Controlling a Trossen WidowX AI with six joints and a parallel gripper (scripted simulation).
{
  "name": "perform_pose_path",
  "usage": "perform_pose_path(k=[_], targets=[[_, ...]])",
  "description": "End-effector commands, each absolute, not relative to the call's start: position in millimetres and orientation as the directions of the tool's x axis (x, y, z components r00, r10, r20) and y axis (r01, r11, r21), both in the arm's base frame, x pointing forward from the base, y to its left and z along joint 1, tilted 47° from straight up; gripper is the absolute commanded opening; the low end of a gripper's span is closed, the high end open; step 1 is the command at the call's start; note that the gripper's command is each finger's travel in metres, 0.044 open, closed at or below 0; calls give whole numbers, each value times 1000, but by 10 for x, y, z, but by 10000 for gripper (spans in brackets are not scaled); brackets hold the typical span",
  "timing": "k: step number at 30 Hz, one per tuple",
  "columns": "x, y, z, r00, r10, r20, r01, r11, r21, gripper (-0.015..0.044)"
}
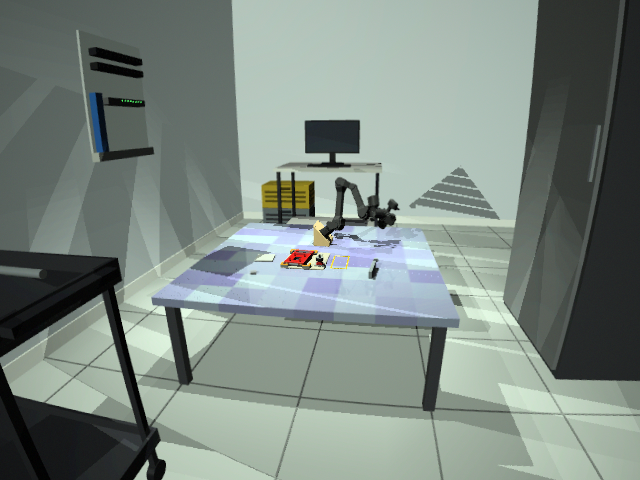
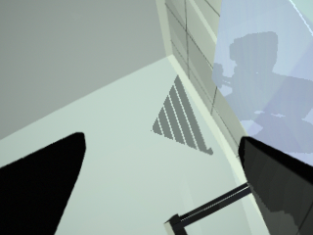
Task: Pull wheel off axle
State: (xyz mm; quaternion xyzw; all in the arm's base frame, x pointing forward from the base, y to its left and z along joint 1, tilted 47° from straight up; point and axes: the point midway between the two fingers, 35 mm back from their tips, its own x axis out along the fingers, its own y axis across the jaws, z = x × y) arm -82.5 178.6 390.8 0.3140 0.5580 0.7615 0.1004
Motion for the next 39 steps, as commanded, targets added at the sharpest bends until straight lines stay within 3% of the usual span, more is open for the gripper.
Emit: perform_pose_path(k=[1,4,13,21,30,39], targets=[[-820,1794,3910,-780,506,369,196,-362,911,374],[-709,1944,3936,-737,557,383,163,-403,901,300],[79,2645,3902,-523,802,290,-51,-369,928,300],[1067,3046,3678,-265,953,147,-250,-215,944,300],[2193,2974,3180,22,998,-66,-350,69,934,300],[2738,2725,2910,190,971,-147,-302,201,932,300]])
